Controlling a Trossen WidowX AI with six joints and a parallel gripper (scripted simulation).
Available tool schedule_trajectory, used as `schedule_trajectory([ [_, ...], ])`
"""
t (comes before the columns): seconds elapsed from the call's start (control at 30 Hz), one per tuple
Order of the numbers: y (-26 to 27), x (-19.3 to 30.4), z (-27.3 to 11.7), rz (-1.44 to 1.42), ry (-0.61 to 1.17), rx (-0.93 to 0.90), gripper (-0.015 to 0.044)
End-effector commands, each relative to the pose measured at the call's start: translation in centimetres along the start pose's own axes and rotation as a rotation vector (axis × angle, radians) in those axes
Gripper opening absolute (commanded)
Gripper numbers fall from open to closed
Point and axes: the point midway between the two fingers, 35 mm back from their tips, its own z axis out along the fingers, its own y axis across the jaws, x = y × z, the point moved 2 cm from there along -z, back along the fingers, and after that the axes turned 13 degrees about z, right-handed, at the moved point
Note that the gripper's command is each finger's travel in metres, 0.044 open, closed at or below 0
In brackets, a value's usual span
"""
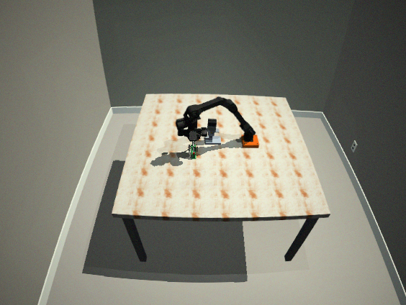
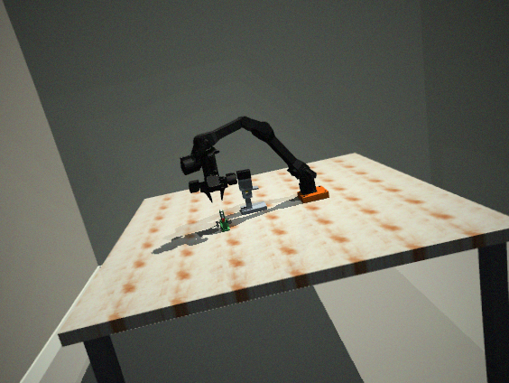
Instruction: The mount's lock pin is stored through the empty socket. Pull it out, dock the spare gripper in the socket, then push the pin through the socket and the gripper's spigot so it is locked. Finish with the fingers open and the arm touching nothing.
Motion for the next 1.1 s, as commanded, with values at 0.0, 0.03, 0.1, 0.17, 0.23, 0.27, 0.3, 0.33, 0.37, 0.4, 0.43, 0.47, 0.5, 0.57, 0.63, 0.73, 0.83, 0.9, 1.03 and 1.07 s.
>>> schedule_trajectory([
  [0.0, 0.4, -0.5, 2.5, -0.029, 0.033, -0.004, 0.018],
  [0.03, 0.5, -0.5, 2.9, -0.033, 0.037, -0.004, 0.018],
  [0.1, 0.8, -0.6, 3.5, -0.041, 0.044, -0.003, 0.018],
  [0.17, 0.8, -0.7, 3.6, -0.041, 0.044, -0.003, 0.018],
  [0.23, 0.8, -0.7, 3.8, -0.041, 0.044, -0.003, 0.018],
  [0.27, 0.8, -0.7, 3.9, -0.041, 0.044, -0.003, 0.018],
  [0.3, 0.8, -0.8, 4.1, -0.041, 0.044, -0.003, 0.018],
  [0.33, 0.8, -0.8, 4.2, -0.041, 0.044, -0.003, 0.018],
  [0.37, 0.8, -0.9, 4.4, -0.041, 0.044, -0.003, 0.018],
  [0.4, 0.8, -0.9, 4.5, -0.041, 0.044, -0.003, 0.018],
  [0.43, 0.8, -0.9, 4.7, -0.041, 0.044, -0.003, 0.018],
  [0.47, 0.8, -1.0, 4.9, -0.041, 0.044, -0.003, 0.018],
  [0.5, 0.8, -1.0, 5.0, -0.041, 0.044, -0.003, 0.018],
  [0.57, 0.9, -1.1, 5.3, -0.041, 0.045, -0.003, 0.018],
  [0.63, 0.9, -1.2, 5.7, -0.042, 0.045, -0.002, 0.018],
  [0.73, 0.9, -1.3, 6.1, -0.042, 0.045, -0.002, 0.018],
  [0.83, 1.0, -1.4, 6.6, -0.042, 0.045, -0.002, 0.018],
  [0.9, 1.0, -1.4, 6.9, -0.042, 0.045, -0.002, 0.018],
  [1.03, 1.1, -1.6, 7.5, -0.043, 0.046, -0.002, 0.018],
  [1.07, 1.1, -1.6, 7.7, -0.043, 0.046, -0.002, 0.018],
])
